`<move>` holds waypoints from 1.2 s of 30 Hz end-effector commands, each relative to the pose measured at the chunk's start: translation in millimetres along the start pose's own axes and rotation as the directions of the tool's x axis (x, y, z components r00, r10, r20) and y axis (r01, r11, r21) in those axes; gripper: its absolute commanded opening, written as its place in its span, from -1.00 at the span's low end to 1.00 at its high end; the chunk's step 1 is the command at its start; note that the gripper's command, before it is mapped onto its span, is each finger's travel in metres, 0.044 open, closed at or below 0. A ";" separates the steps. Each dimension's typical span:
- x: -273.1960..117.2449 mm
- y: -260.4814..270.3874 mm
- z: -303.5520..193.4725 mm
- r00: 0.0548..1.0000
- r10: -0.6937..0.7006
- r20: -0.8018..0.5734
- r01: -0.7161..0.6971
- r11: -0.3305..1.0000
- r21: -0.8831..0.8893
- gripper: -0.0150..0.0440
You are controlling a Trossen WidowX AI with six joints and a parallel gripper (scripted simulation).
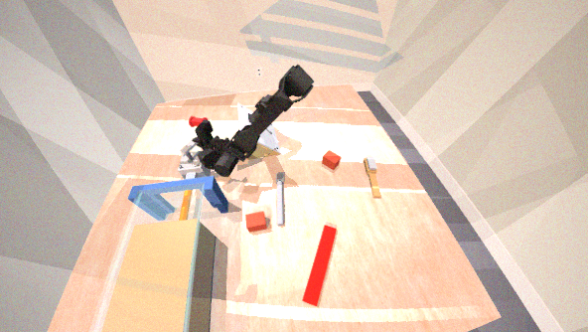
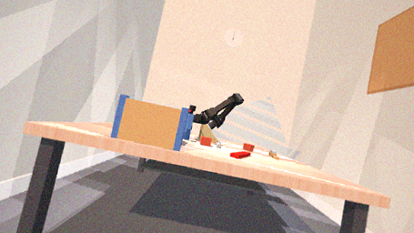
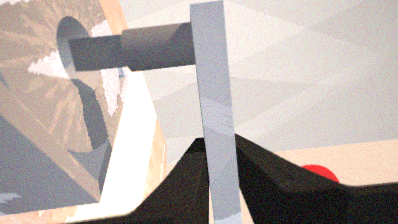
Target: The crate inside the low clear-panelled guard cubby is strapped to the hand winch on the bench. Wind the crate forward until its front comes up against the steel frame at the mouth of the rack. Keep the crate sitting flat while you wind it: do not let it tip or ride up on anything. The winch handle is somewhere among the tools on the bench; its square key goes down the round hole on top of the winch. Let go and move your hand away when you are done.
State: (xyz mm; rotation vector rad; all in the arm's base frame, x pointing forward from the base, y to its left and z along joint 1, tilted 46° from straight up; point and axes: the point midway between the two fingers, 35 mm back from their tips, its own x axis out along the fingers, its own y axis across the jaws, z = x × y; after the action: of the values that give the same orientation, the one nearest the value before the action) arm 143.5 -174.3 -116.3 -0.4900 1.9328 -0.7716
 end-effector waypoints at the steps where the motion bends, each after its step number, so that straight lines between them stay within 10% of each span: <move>1: 0.3 0.7 -0.1 1.000 -0.006 0.000 0.006 1.000 0.007 -0.49; 36: 2.5 9.5 -0.3 1.000 0.001 -0.004 -0.001 1.000 -0.003 -0.49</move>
State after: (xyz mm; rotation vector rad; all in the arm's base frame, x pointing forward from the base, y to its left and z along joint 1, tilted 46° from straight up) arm 142.1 -169.3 -124.1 -0.4866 1.9399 -0.7644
